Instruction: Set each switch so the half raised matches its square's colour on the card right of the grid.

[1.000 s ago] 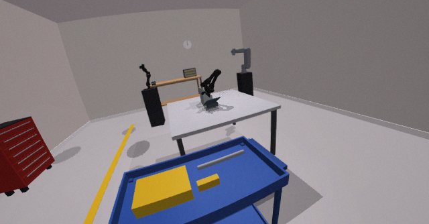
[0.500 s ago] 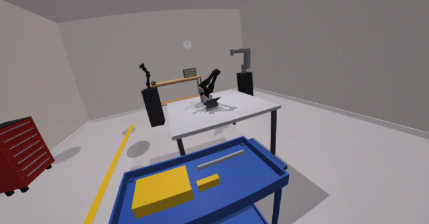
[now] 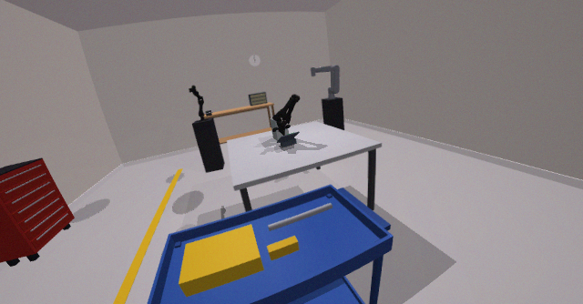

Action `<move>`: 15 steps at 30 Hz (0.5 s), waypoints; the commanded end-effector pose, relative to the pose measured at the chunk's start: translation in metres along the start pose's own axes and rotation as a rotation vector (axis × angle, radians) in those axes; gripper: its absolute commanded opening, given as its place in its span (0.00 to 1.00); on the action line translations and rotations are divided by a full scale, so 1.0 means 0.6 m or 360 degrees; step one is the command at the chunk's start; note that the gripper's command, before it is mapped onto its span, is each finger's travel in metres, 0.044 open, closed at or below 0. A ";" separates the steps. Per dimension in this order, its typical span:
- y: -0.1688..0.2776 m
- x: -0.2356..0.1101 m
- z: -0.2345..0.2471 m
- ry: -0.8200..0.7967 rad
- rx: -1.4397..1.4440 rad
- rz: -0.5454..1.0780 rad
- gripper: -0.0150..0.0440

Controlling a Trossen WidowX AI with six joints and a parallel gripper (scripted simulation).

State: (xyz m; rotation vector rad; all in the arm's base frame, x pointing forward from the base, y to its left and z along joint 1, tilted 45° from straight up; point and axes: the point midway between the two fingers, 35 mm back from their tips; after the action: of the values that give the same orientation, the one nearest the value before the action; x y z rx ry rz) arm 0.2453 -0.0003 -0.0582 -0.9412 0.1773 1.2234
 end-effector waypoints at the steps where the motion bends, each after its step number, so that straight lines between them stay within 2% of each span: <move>1: 0.003 0.010 0.003 -0.0013 0.0015 0.0000 0.25; 15: 0.003 0.025 0.004 -0.0013 0.0015 -0.0001 0.25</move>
State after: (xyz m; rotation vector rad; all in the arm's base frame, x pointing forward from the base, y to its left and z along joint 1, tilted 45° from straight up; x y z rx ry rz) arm 0.2498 0.0105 -0.0662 -0.9372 0.1779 1.2250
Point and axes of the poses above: the point midway between the two fingers, 35 mm back from their tips, its own x axis out along the fingers, its own z axis across the jaws, y = z × x, and after that the axes turned 6 degrees about -x, right-handed
